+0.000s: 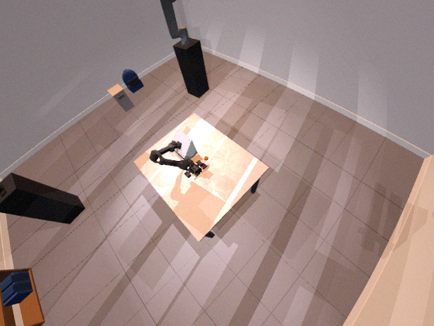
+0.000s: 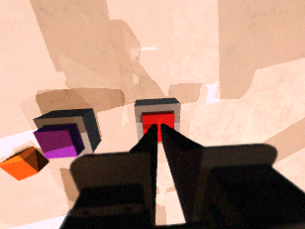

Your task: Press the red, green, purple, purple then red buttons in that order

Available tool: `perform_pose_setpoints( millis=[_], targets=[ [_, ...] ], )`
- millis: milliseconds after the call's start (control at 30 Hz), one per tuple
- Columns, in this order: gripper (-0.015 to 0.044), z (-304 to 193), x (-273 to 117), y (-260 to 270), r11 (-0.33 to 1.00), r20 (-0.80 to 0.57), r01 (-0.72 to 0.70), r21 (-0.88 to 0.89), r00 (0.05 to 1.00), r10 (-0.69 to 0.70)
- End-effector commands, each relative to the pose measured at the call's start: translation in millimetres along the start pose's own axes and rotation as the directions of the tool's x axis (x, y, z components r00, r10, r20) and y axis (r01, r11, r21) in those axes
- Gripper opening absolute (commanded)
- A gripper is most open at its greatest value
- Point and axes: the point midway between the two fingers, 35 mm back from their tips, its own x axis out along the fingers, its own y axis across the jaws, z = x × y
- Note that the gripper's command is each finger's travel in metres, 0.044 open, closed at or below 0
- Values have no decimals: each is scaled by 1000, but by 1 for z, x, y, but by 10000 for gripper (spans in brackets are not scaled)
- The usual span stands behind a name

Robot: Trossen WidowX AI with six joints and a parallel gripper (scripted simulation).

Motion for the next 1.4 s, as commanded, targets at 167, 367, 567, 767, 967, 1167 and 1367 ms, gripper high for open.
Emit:
perform_pose_setpoints(
  millis=[167,367,567,767,967,1167,1367],
  targets=[
    [20,-1,1,0,1000,-3,6,-7,1000,-6],
    [20,0,-21,0,1000,-3,2,-5,1000,-2],
    [20,-1,-34,0,1000,-3,4,-7,1000,-4],
    [20,-1,-93,1,1000,-4,2,-7,1000,-2],
    [20,-18,-95,10,1000,-4,-2,-9,1000,2],
    [20,-93,-94,34,1000,-7,-2,-11,1000,2],
    [20,-100,-85,36,1000,-7,-2,-11,1000,2]
  ],
)
